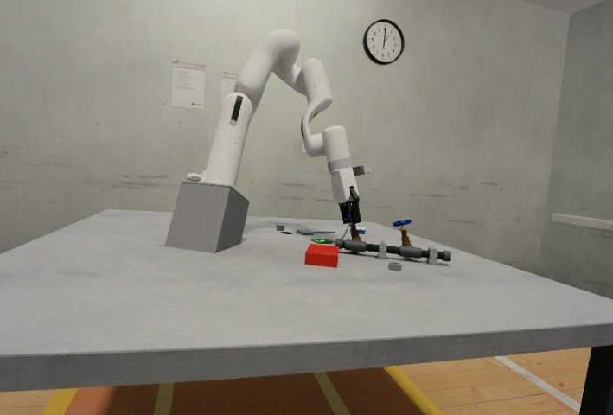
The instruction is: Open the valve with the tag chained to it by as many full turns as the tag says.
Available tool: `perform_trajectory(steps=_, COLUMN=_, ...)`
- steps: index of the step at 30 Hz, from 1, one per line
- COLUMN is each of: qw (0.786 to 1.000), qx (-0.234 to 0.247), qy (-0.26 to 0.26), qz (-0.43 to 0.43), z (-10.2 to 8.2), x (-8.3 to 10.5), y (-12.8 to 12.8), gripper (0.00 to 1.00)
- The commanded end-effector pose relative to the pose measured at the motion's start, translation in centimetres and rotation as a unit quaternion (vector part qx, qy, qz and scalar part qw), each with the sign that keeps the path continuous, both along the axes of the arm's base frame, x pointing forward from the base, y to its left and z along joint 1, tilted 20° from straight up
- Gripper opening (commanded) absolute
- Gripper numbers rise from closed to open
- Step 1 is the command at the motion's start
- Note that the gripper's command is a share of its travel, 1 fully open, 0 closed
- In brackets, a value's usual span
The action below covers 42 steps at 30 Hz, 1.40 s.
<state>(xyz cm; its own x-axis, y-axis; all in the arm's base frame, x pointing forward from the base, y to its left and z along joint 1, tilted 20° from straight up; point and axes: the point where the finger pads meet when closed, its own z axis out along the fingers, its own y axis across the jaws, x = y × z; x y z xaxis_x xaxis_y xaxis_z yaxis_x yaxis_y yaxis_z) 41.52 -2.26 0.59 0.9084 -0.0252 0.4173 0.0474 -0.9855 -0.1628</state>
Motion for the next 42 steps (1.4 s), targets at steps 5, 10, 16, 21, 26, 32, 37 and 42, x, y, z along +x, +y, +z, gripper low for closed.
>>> perform_trajectory(steps=5, qw=1.0, qx=-0.001, qy=-0.007, qz=0.0, z=0.09, x=0.1, y=-0.02, gripper=0.0)
perform_trajectory(steps=10, qw=1.0, qx=-0.001, qy=-0.007, qz=0.0, z=0.09, x=0.1, y=-0.02, gripper=1.0)
perform_trajectory(steps=16, qw=1.0, qx=-0.001, qy=-0.007, qz=0.0, z=0.09, x=0.1, y=-0.02, gripper=1.0)
perform_trajectory(steps=21, qw=1.0, qx=-0.001, qy=-0.007, qz=0.0, z=0.09, x=0.1, y=-0.02, gripper=1.0)
perform_trajectory(steps=26, qw=1.0, qx=-0.001, qy=-0.007, qz=0.0, z=0.09, x=0.1, y=-0.02, gripper=1.0)
perform_trajectory(steps=32, qw=1.0, qx=0.004, qy=-0.006, qz=-0.01, z=0.09, x=0.1, y=-0.02, gripper=1.0)
perform_trajectory(steps=37, qw=0.998, qx=0.029, qy=0.005, qz=-0.064, z=0.09, x=0.1, y=-0.02, gripper=1.0)
perform_trajectory(steps=42, qw=0.982, qx=0.079, qy=0.024, qz=-0.169, z=0.09, x=0.1, y=-0.02, gripper=1.0)
